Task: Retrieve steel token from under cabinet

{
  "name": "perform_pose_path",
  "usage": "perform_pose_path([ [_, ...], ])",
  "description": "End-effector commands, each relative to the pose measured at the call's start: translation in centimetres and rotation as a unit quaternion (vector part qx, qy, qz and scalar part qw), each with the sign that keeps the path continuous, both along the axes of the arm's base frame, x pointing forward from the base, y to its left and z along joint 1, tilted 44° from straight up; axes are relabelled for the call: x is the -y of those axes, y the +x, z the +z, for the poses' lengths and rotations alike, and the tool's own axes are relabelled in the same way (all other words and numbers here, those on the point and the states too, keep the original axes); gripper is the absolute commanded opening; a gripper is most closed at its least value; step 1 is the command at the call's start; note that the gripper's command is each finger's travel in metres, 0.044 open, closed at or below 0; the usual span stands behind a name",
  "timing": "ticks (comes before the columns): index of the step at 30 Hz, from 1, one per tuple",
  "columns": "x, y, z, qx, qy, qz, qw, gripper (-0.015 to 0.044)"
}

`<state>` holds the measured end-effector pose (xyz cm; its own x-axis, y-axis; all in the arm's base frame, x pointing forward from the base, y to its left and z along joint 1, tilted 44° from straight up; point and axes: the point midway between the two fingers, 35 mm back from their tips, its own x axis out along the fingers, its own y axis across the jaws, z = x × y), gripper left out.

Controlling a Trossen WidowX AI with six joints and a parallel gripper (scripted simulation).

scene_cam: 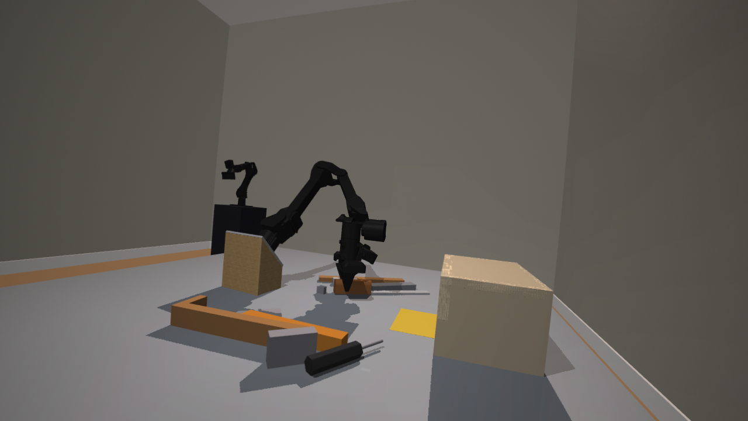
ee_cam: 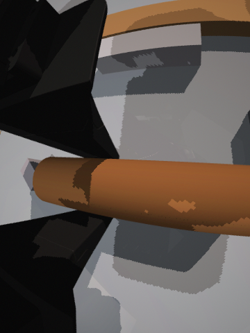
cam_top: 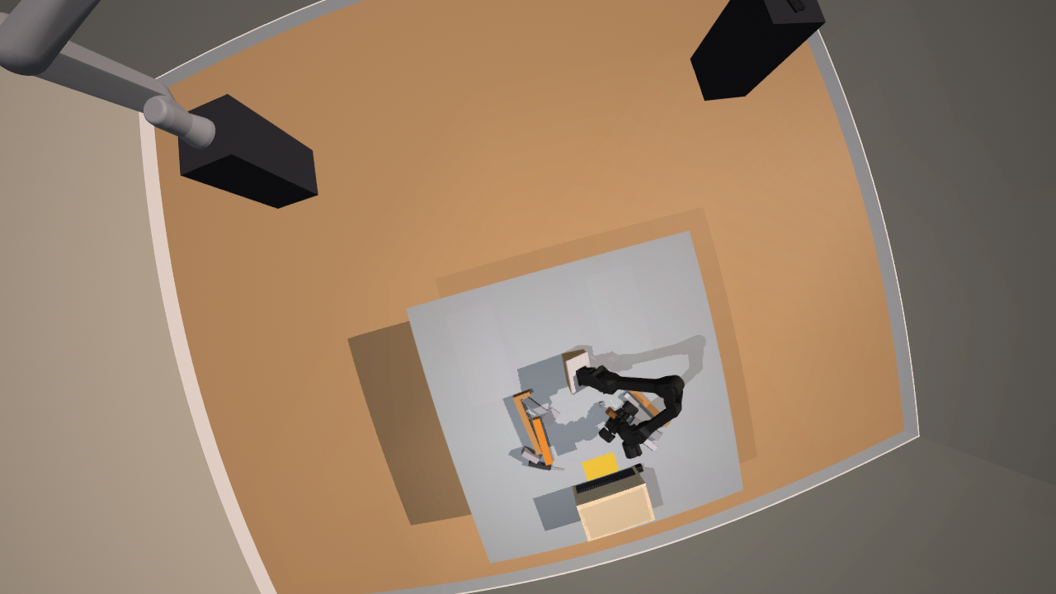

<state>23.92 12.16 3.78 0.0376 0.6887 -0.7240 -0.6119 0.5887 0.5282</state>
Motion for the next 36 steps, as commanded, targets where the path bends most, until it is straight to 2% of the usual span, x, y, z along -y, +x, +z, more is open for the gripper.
perform_pose_path([
  [1, -0.3, -0.1, 0.4, 0.001, 0.001, -0.001, 1.000, 0.0000],
  [36, -3.3, -1.4, 3.1, 0.001, 0.003, -0.001, 1.000, 0.0000],
])
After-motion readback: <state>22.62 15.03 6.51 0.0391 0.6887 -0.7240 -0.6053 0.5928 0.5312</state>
